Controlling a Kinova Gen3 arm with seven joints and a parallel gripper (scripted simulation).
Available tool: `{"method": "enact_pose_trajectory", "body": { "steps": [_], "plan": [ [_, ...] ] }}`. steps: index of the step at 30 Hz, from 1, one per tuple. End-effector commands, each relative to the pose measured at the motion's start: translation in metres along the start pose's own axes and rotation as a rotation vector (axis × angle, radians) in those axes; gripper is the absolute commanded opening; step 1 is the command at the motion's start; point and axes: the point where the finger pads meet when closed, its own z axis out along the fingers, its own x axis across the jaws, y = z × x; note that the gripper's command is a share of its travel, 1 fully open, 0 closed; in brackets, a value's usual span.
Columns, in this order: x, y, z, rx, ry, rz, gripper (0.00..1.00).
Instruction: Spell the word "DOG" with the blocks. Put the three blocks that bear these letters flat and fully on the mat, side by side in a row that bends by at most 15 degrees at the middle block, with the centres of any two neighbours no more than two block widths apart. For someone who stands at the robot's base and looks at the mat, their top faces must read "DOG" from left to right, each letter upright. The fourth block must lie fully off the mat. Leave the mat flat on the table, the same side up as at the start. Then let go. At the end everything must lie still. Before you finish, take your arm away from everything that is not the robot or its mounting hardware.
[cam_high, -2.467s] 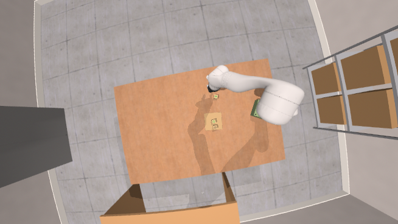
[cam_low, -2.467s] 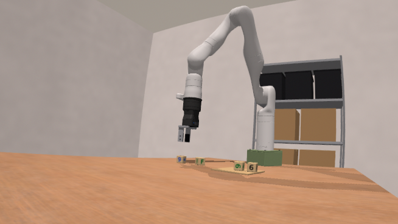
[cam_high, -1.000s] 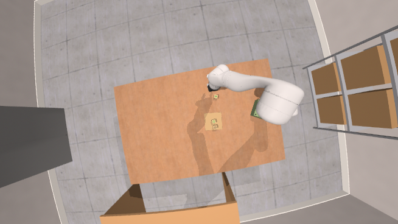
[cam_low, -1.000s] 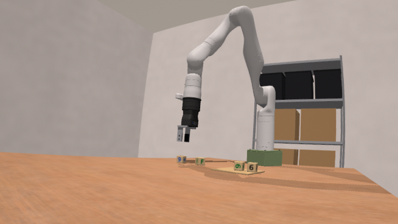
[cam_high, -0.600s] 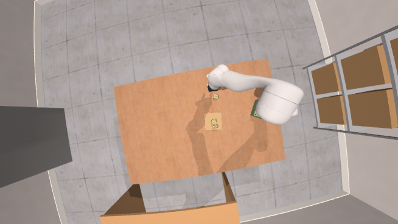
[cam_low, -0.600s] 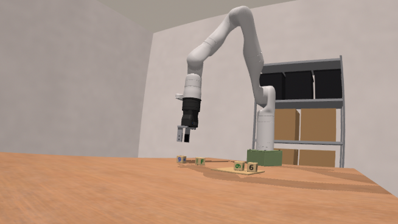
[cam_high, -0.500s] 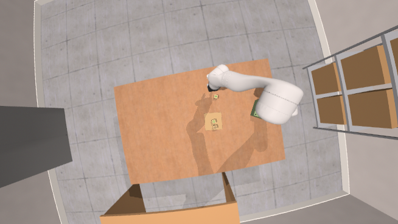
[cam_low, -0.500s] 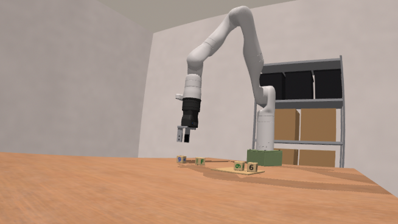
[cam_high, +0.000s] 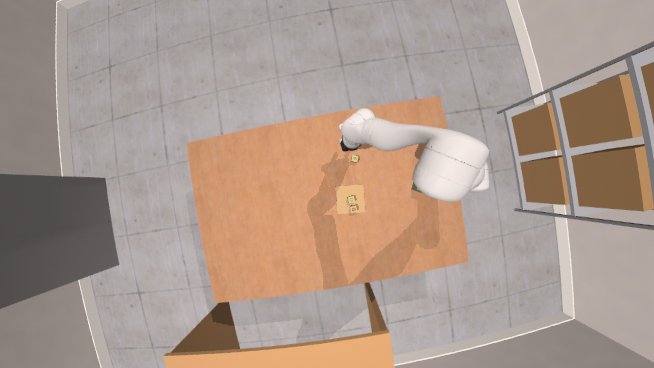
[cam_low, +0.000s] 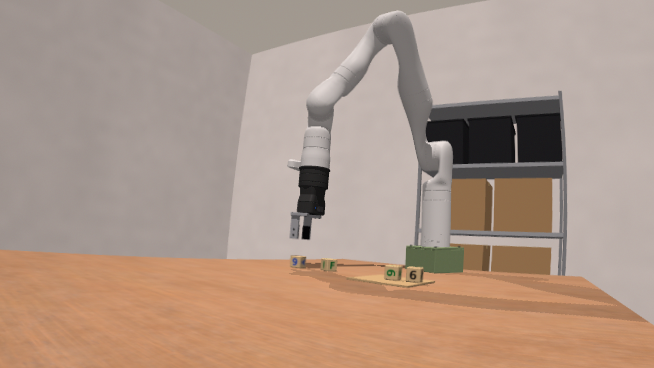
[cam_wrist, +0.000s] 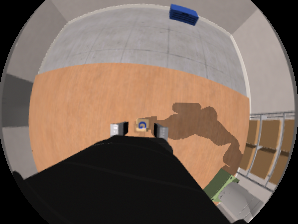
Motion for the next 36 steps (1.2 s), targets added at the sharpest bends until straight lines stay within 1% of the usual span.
{"method": "enact_pose_trajectory", "body": {
  "steps": [1, 15, 27, 36],
  "plan": [
    [0.002, -0.001, 0.003, 0.000, 0.003, 0.003, 1.00],
    [0.001, -0.001, 0.024, 0.000, 0.003, 0.003, 1.00],
    [0.001, -0.001, 0.033, 0.000, 0.003, 0.003, 1.00],
    [0.001, -0.001, 0.035, 0.000, 0.003, 0.003, 1.00]
  ]
}}
